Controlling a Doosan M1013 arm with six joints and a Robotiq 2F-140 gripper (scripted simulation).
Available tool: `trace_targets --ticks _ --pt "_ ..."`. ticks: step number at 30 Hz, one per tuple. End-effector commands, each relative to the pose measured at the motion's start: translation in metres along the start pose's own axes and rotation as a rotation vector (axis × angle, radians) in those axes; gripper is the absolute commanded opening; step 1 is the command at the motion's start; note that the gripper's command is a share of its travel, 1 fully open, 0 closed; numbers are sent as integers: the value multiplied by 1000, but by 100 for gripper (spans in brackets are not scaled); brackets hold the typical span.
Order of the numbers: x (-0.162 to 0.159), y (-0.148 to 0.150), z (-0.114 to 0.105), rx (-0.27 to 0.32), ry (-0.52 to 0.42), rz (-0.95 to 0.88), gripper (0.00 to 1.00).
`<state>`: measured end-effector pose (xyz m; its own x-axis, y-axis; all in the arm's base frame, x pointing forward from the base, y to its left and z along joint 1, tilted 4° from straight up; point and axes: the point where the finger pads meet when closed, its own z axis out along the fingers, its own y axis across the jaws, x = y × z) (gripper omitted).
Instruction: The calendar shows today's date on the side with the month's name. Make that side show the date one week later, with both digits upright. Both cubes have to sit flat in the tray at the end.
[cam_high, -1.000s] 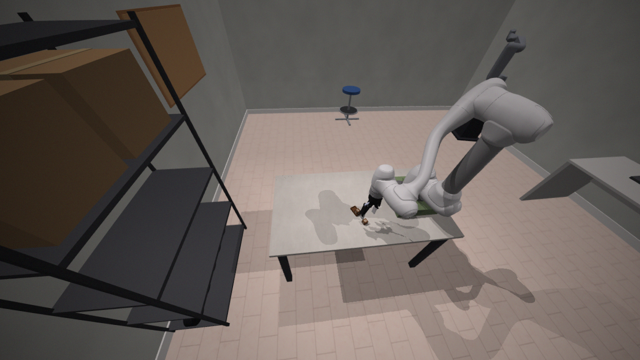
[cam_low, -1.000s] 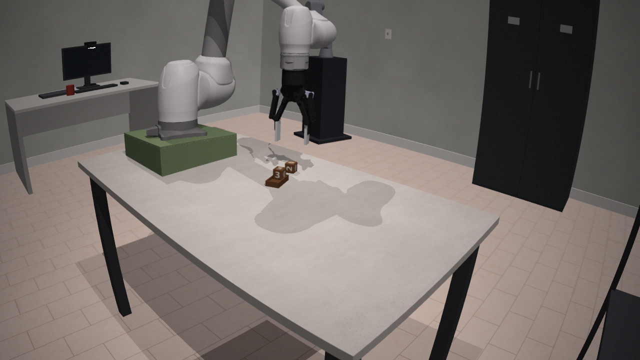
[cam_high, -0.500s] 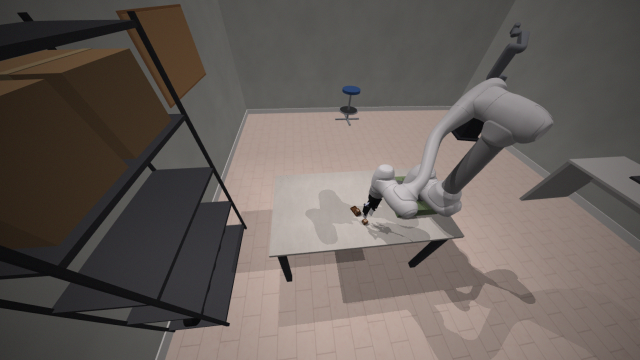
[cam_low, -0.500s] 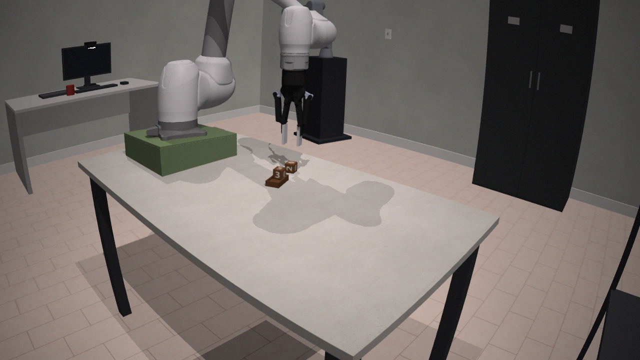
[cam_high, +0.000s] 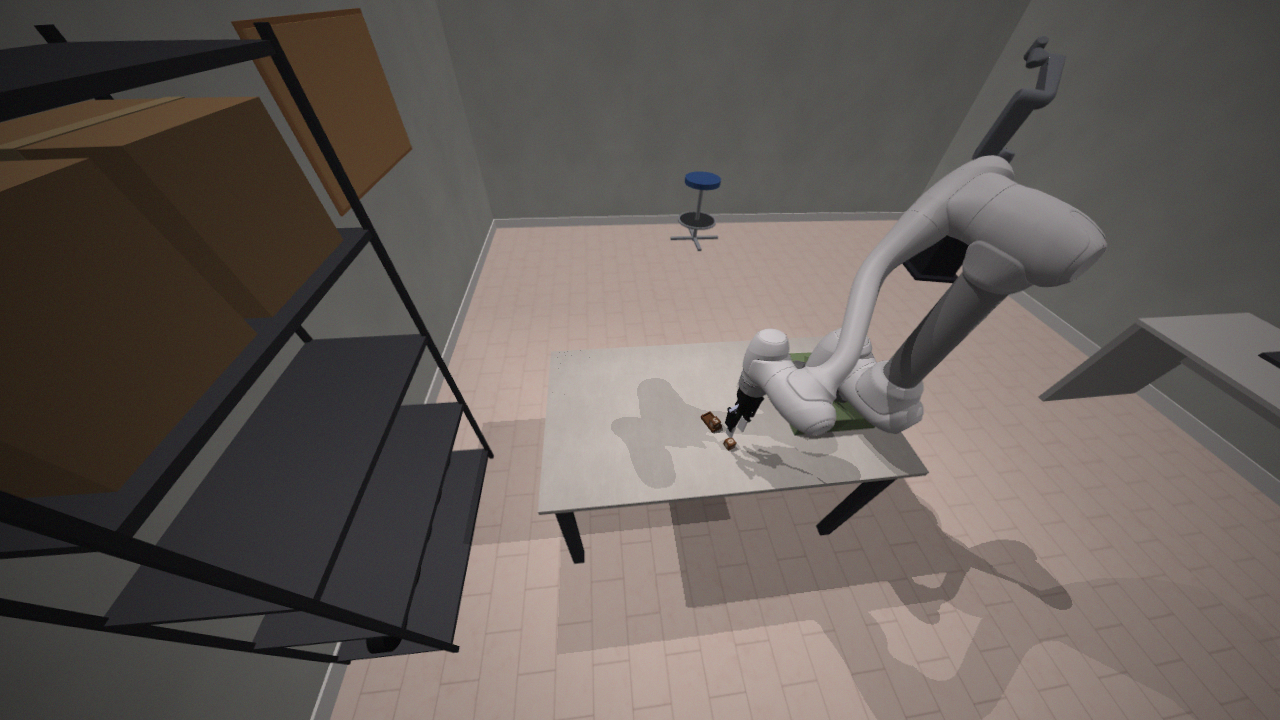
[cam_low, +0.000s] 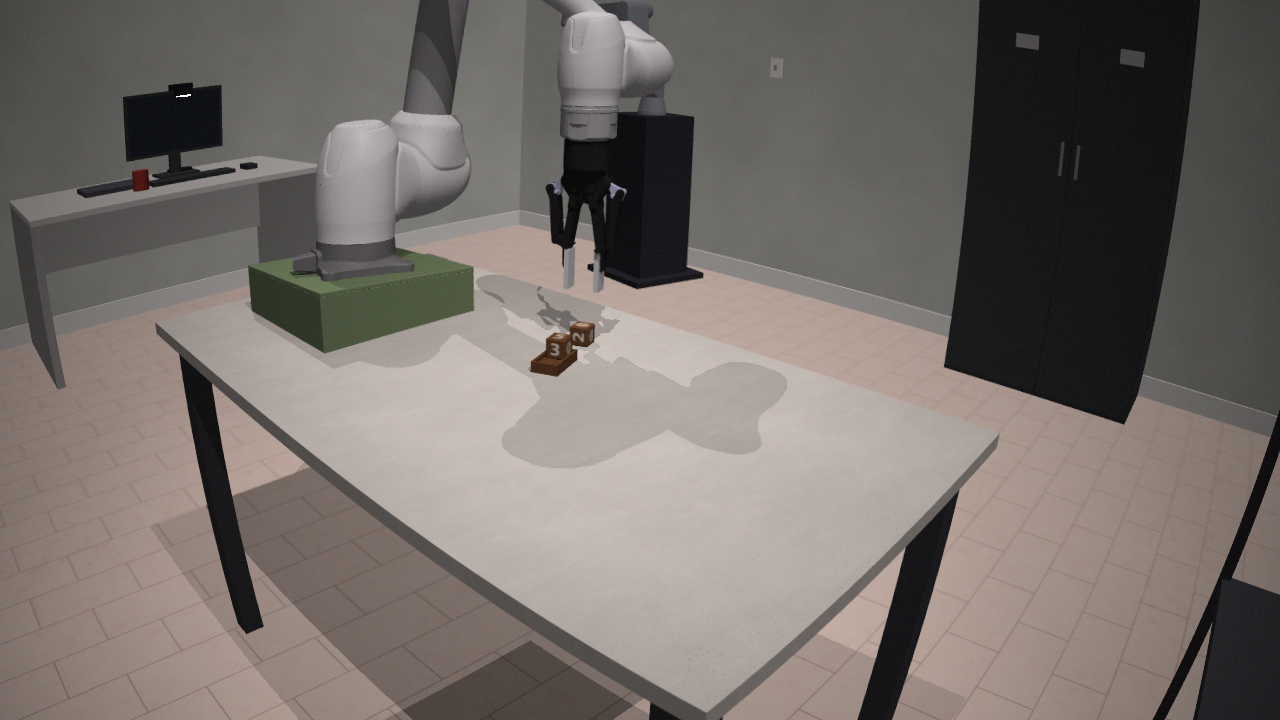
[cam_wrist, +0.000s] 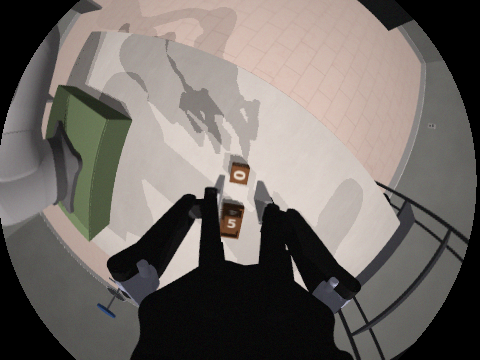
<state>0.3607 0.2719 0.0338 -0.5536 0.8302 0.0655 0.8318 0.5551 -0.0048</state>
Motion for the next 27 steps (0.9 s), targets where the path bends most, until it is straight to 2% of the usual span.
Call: trace_targets --ticks 1,13,27 --pt "0 0 0 0 0 0 36" --pt "0 0 5 0 1 0 36" --pt "0 0 22 0 1 0 36"
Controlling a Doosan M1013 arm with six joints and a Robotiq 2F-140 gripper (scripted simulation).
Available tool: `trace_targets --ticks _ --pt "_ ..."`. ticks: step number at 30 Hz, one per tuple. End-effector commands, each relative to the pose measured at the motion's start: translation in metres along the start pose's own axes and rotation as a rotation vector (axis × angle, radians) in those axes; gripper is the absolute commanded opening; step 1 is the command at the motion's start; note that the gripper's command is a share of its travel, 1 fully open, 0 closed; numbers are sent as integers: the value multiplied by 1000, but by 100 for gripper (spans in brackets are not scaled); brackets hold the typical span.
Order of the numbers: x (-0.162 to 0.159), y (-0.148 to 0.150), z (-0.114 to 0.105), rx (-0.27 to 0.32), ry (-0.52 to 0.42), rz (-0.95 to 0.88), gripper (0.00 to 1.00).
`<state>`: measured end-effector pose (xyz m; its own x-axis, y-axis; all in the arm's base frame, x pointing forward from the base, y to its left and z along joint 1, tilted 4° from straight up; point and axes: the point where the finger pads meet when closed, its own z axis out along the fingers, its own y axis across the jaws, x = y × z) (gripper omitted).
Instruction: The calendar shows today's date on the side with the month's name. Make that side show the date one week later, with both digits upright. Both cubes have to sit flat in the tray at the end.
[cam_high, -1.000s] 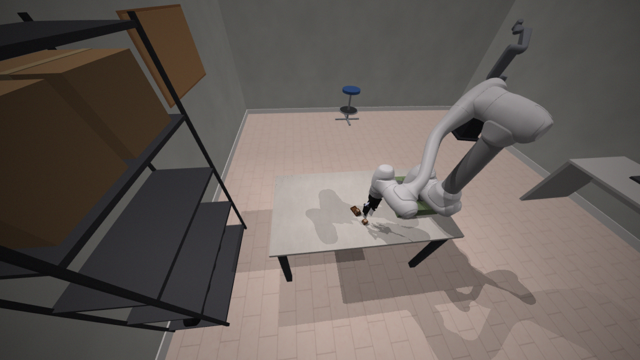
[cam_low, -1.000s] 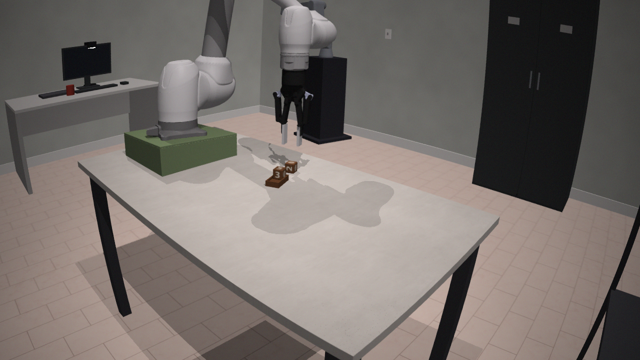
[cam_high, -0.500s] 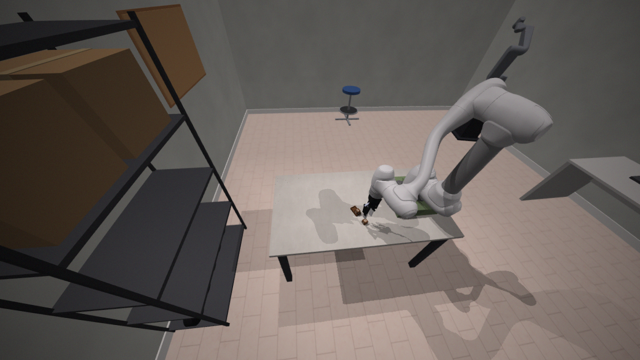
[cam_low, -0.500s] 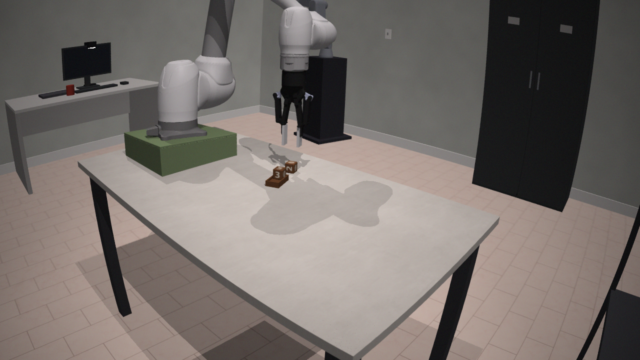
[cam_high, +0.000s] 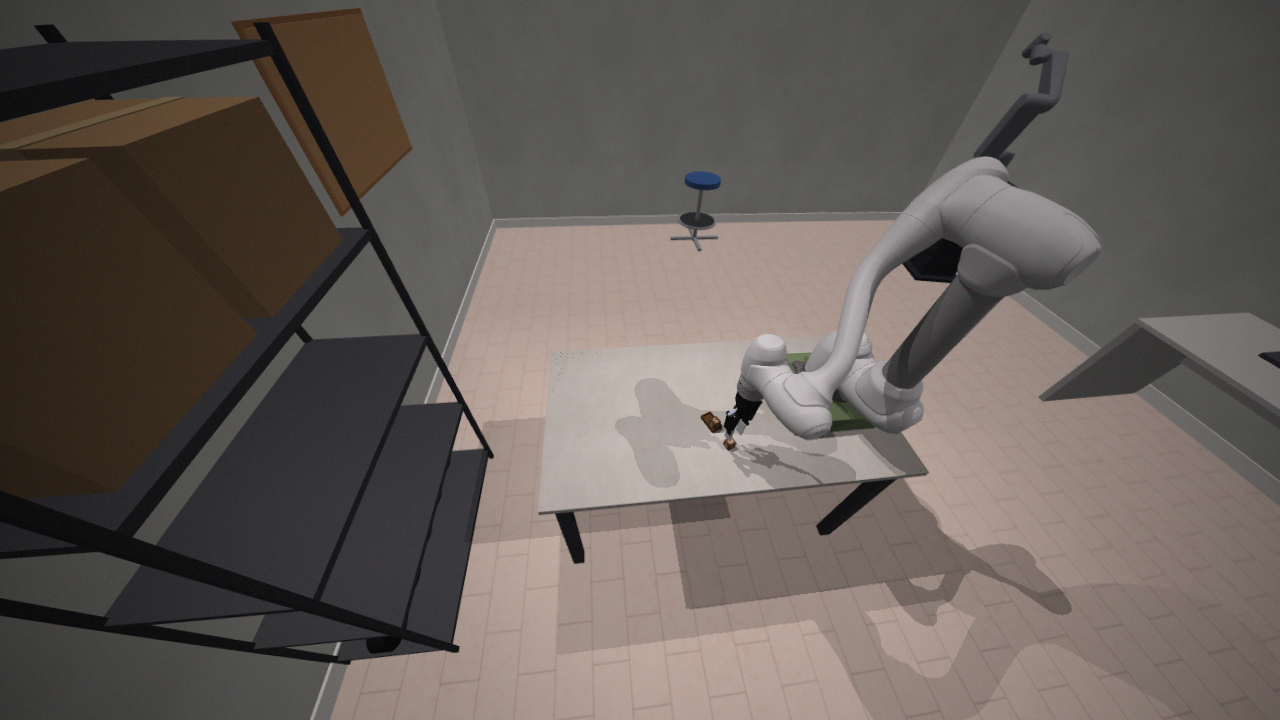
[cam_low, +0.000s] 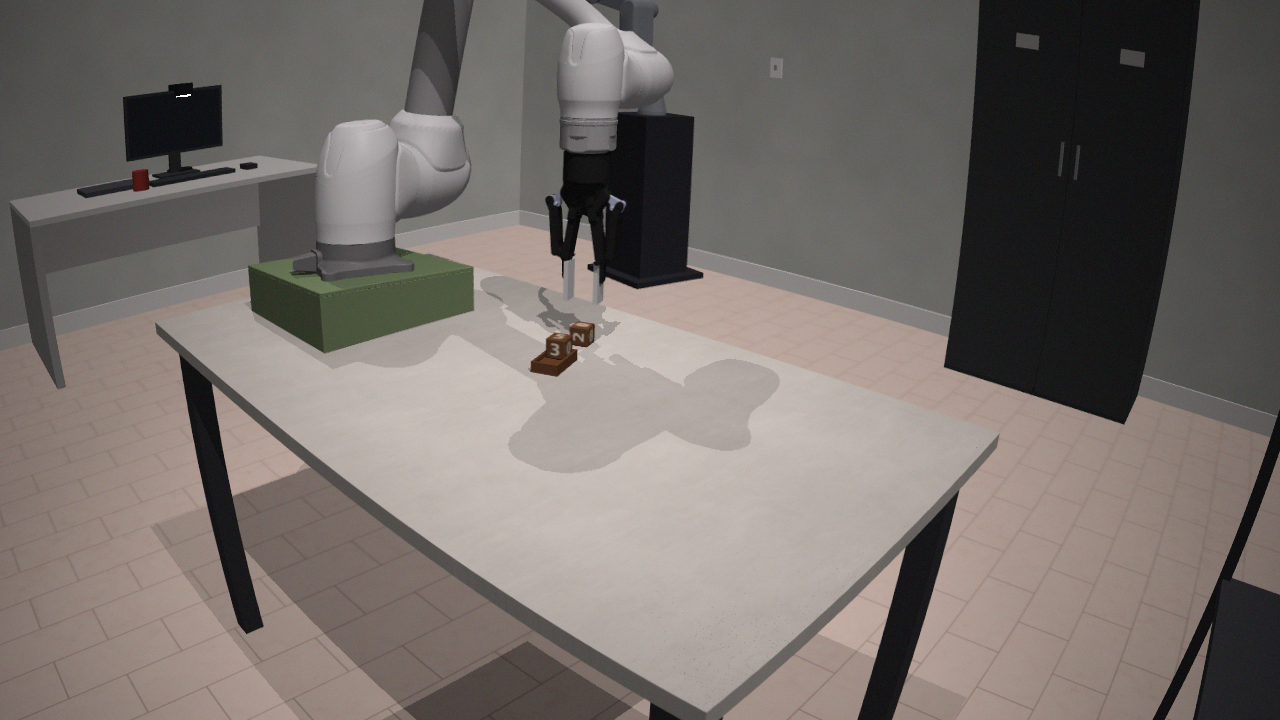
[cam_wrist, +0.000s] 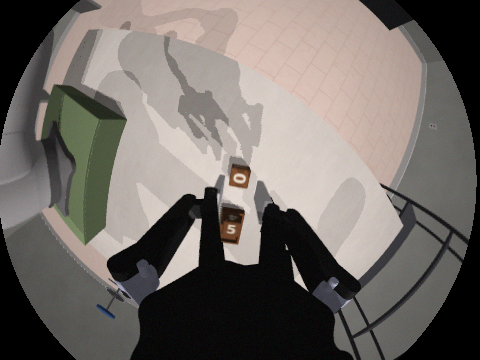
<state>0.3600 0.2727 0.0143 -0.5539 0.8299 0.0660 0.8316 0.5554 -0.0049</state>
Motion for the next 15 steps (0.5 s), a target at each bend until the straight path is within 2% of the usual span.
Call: trace_targets --ticks 1,15 --pt "0 0 3 0 0 0 36" --pt "0 0 23 0 0 0 36"
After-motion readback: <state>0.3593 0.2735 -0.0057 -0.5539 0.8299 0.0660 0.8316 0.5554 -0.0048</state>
